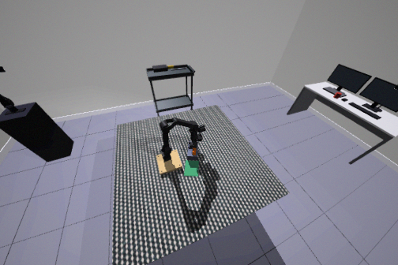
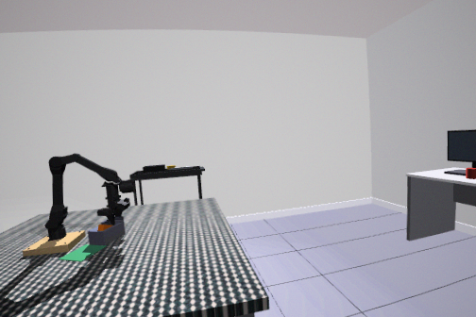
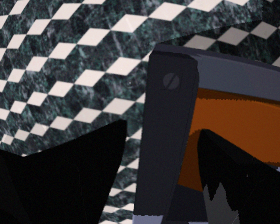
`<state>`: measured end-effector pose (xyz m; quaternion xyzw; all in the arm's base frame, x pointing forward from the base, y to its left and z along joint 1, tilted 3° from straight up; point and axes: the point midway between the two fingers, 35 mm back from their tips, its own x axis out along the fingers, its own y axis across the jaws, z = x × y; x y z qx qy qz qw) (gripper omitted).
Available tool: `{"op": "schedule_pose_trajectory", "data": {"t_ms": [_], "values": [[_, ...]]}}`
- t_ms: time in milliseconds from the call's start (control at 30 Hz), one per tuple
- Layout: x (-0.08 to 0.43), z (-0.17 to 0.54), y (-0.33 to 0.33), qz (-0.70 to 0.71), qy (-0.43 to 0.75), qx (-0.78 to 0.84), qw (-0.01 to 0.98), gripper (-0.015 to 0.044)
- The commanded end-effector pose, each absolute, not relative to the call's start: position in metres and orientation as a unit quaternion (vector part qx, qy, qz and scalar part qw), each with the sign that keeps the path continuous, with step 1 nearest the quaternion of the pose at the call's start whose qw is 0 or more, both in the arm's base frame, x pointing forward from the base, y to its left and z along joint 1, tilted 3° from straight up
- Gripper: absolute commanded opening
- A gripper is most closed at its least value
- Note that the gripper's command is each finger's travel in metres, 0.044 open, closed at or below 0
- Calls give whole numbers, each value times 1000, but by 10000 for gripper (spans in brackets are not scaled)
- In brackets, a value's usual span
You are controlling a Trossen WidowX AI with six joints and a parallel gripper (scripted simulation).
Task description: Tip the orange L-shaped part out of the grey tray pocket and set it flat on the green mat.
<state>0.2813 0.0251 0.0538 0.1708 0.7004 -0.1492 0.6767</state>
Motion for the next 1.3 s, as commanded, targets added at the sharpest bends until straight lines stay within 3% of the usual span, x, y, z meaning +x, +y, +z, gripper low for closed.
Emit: {"op": "schedule_pose_trajectory", "data": {"t_ms": [0,933,1267], "values": [[281,48,25,-152,700,171,677,180],[286,54,35,-151,700,172,677,180],[283,147,21,-152,700,171,677,180]]}}
